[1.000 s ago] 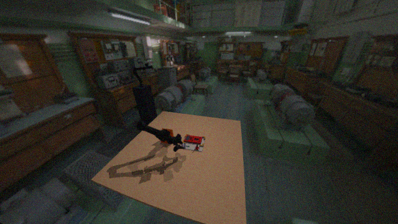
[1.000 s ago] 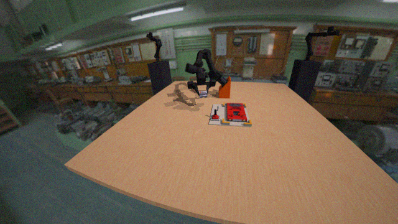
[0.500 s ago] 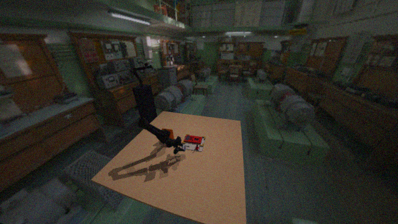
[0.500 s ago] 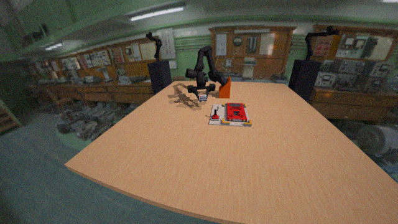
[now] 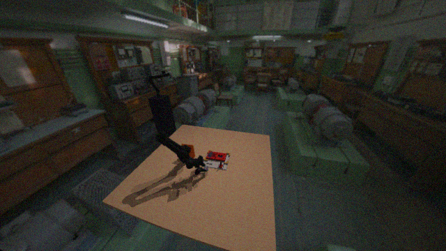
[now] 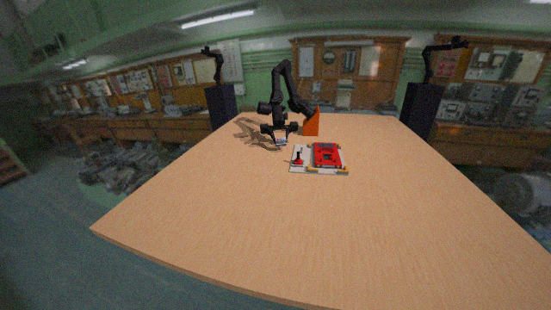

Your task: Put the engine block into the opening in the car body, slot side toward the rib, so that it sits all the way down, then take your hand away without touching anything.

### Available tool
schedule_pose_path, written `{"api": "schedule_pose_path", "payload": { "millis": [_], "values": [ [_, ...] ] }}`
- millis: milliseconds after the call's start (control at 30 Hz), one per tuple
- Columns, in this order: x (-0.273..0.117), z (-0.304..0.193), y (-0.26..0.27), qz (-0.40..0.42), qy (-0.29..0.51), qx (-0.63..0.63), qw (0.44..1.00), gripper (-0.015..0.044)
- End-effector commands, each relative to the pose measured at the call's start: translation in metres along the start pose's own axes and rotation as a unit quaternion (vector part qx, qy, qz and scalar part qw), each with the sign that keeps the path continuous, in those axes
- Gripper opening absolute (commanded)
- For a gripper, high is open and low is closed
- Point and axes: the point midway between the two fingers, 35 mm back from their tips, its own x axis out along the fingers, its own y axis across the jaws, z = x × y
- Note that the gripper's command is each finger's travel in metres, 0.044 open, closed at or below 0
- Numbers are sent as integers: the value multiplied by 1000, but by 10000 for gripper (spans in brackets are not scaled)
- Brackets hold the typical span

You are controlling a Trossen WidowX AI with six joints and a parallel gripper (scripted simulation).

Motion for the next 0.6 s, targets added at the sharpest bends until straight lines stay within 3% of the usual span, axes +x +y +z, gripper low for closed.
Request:
{"api": "schedule_pose_path", "payload": {
  "millis": [0,533,567],
  "values": [
    [6,-6,2,4,-2,-1,1000,0],
    [20,-22,2,4,-1,-2,1000,0],
    [19,-18,1,1,-11,-3,1000,26]
  ]
}}
